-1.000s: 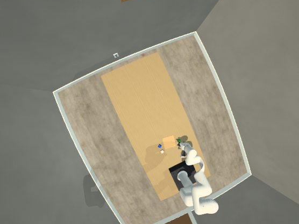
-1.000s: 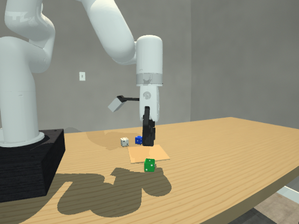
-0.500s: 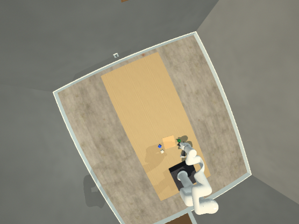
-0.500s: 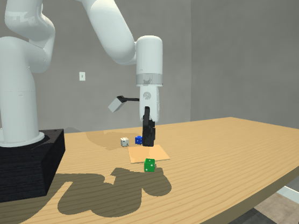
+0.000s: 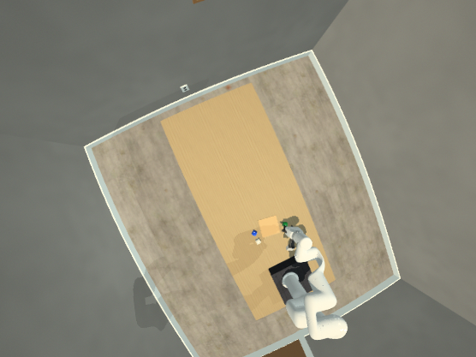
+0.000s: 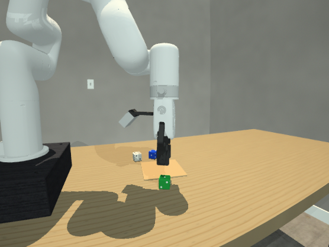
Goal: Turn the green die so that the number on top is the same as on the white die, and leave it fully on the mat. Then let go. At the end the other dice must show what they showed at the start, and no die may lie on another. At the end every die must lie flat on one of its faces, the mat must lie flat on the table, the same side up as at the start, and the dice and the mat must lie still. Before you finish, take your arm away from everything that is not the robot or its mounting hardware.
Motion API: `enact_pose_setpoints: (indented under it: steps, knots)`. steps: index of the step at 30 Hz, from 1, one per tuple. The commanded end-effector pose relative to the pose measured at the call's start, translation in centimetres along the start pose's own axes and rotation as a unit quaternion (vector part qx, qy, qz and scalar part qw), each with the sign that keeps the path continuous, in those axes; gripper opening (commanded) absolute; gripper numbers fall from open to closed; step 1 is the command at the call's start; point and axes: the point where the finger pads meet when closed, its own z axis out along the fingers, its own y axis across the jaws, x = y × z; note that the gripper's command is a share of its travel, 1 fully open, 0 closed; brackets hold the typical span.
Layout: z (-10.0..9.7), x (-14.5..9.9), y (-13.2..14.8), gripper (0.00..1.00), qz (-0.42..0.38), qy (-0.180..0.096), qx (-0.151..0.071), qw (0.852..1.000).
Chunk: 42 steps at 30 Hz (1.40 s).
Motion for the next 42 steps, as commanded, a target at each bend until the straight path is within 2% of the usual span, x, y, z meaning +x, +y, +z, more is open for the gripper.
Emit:
enact_pose_setpoints:
  steps: [1,24,42]
  knots:
    - [0.6,-0.1,0.0,0.47,0.000,-0.002,0.000,1.000]
    - [3.5,-0.2,0.0,0.47,0.000,-0.002,0.000,1.000]
    - [4.0,-0.2,0.0,0.47,0.000,-0.002,0.000,1.000]
